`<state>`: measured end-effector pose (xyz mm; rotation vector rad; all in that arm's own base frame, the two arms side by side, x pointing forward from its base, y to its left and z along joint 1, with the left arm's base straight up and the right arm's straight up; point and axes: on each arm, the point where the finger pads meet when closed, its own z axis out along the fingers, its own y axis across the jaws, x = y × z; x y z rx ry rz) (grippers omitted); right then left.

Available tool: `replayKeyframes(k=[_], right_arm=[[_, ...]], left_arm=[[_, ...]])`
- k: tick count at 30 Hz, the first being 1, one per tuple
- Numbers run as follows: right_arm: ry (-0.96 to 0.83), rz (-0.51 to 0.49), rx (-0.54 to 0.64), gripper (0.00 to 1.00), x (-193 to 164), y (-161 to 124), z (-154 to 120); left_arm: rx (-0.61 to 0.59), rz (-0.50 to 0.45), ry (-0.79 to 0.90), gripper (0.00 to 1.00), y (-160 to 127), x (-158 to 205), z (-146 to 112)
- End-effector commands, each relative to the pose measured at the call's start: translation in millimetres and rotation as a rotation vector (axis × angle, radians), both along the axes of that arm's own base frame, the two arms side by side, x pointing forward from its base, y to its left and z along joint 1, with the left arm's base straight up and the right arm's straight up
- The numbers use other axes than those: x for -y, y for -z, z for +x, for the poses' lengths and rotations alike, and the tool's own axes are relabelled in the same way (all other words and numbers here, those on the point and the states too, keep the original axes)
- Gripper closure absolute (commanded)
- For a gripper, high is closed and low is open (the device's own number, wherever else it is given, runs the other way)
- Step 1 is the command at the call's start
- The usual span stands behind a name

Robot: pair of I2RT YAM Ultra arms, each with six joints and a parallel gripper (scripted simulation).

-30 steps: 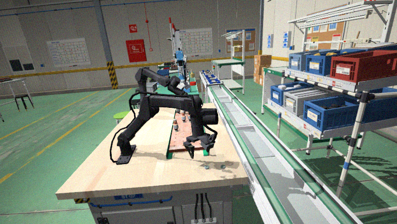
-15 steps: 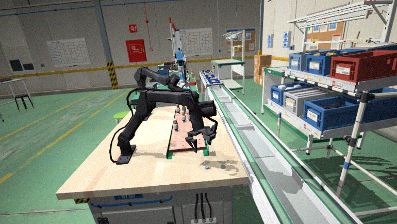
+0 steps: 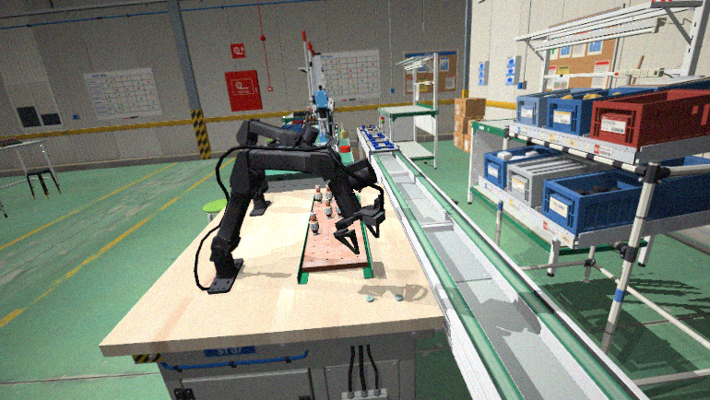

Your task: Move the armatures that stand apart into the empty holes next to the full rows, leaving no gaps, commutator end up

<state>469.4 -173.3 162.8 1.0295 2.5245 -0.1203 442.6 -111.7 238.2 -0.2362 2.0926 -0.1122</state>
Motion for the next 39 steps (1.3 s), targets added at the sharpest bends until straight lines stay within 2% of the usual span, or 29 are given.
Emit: replayKeyframes(k=[1, 7, 11, 15, 21, 23, 26, 31, 35, 39], right_arm=[[-0.099, -0.072, 0.188, 0.00, -14.9, -49.8, 20.5], [-0.116, -0.083, 0.199, 0.00, -17.9, -50.1, 16.4], [-0.178, -0.118, 0.291, 0.00, -35.8, -78.4, 19.8], [-0.265, -0.169, 0.402, 0.00, -56.9, -105.9, 21.3], [-0.362, -0.237, 0.546, 0.00, -83.8, -142.8, 12.5], [-0.362, -0.237, 0.546, 0.00, -83.8, -142.8, 12.5], [-0.395, -0.272, 0.616, 0.00, -93.6, -160.2, 4.7], [-0.430, -0.296, 0.664, 0.00, -106.1, -170.6, -6.4], [-0.499, -0.353, 0.786, 0.00, -127.1, -199.7, -19.1], [-0.540, -0.395, 0.860, 0.00, -139.4, -214.3, -30.7]], left_arm=[[0.106, -0.014, 0.025, 0.00, -34.5, -11.5, -0.6], [0.122, -0.012, 0.034, 0.00, -42.1, -15.8, -1.2], [0.154, -0.009, 0.031, 0.00, -52.3, -25.3, -3.9], [0.221, 0.006, 0.052, 0.00, -75.1, -37.0, -7.1], [0.292, 0.033, 0.069, 0.00, -96.9, -53.6, -14.7], [0.292, 0.033, 0.069, 0.00, -96.9, -53.6, -14.7], [0.316, 0.047, 0.074, 0.00, -103.7, -61.0, -19.3], [0.373, 0.060, 0.065, 0.00, -126.0, -71.8, -24.9], [0.423, 0.094, 0.077, 0.00, -137.1, -81.5, -33.4], [0.456, 0.121, 0.087, 0.00, -146.1, -88.0, -39.6]])
